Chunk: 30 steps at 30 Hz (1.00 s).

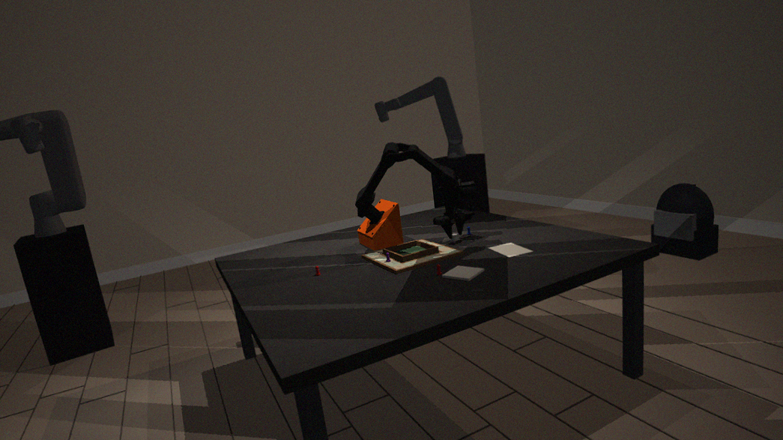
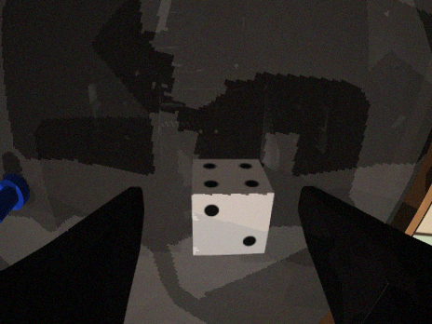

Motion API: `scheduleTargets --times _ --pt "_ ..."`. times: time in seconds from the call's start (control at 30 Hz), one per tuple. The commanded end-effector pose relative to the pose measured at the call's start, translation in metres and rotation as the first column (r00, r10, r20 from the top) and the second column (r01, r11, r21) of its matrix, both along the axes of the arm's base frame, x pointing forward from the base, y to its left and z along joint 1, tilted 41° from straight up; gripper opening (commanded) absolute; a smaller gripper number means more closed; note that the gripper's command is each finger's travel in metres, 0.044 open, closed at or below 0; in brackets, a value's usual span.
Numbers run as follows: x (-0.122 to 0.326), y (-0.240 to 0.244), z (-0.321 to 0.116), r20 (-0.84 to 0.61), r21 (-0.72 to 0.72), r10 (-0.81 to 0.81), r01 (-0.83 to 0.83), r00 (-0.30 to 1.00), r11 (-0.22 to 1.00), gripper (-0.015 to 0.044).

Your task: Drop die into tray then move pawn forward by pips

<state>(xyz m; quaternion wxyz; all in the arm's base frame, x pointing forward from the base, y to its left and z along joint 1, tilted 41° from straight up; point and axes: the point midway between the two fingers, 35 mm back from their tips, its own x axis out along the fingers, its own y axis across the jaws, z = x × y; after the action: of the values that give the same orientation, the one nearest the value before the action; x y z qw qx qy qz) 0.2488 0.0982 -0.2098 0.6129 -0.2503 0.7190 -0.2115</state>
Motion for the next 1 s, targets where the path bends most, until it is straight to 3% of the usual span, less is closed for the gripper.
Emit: scheduleTargets --times 0.0,0.2,0.4,0.5,0.97 --pt "-0.005 -0.005 -0.004 -0.013 -0.011 0.005 -0.005 1.000 1.000 0.0275" --pt "-0.005 -0.005 -0.004 -0.013 -0.011 0.005 -0.005 1.000 1.000 0.0118" --pt "-0.005 -0.005 -0.004 -0.013 -0.011 0.005 -0.005 1.000 1.000 0.0078" --pt "-0.003 -0.002 -0.001 -0.013 -0.010 0.005 -0.005 1.000 1.000 0.0000" --pt "0.014 0.069 0.069 -0.014 -0.004 0.005 -0.005 1.000 1.000 0.0000"
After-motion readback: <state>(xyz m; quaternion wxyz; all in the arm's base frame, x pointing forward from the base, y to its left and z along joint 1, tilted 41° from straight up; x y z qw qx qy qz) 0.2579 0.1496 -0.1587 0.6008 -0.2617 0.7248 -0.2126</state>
